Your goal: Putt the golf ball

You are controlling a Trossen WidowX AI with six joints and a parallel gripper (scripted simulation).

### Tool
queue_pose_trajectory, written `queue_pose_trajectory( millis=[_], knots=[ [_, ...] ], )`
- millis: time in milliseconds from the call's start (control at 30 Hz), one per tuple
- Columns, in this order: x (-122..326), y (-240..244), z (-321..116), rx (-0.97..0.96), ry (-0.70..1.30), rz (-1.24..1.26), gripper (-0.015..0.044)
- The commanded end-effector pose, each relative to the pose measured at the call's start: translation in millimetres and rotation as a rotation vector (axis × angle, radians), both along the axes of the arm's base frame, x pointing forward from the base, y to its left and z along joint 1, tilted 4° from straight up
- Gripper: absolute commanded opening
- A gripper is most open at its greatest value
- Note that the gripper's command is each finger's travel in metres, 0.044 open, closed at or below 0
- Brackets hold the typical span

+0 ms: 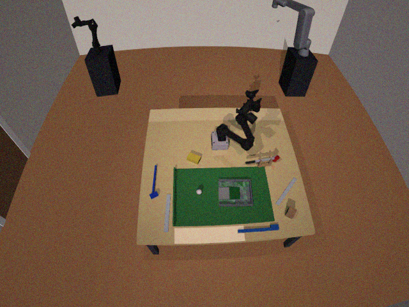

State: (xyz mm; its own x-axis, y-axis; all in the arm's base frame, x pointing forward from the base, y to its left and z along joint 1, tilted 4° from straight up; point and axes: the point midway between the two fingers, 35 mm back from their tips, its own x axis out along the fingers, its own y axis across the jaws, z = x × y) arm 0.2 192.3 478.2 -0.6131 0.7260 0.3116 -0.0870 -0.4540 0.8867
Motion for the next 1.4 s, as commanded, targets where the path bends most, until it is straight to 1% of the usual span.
queue_pose_trajectory(
  millis=[0, 33, 167, 367, 533, 633, 667, 733, 833, 1000, 1200, 1367],
  knots=[
    [-2, -1, 1, 0.007, -0.003, 0.005, 0.0426],
    [-8, -4, 3, 0.027, -0.013, 0.020, 0.0440],
    [-50, -34, 21, 0.188, -0.073, 0.143, 0.0440],
    [-100, -99, 42, 0.446, -0.103, 0.348, 0.0440],
    [-121, -165, 54, 0.648, -0.061, 0.534, 0.0440],
    [-123, -207, 57, 0.767, -0.018, 0.649, 0.0440],
    [-122, -213, 57, 0.794, -0.004, 0.656, 0.0440],
    [-118, -232, 57, 0.872, 0.033, 0.688, 0.0440],
    [-109, -277, 54, 1.012, 0.078, 0.790, 0.0440],
    [-76, -345, 42, 1.243, 0.187, 0.954, 0.0440],
    [-11, -410, 16, 1.512, 0.379, 1.134, 0.0440],
    [58, -442, -14, 1.723, 0.588, 1.264, 0.0440]
  ],
)
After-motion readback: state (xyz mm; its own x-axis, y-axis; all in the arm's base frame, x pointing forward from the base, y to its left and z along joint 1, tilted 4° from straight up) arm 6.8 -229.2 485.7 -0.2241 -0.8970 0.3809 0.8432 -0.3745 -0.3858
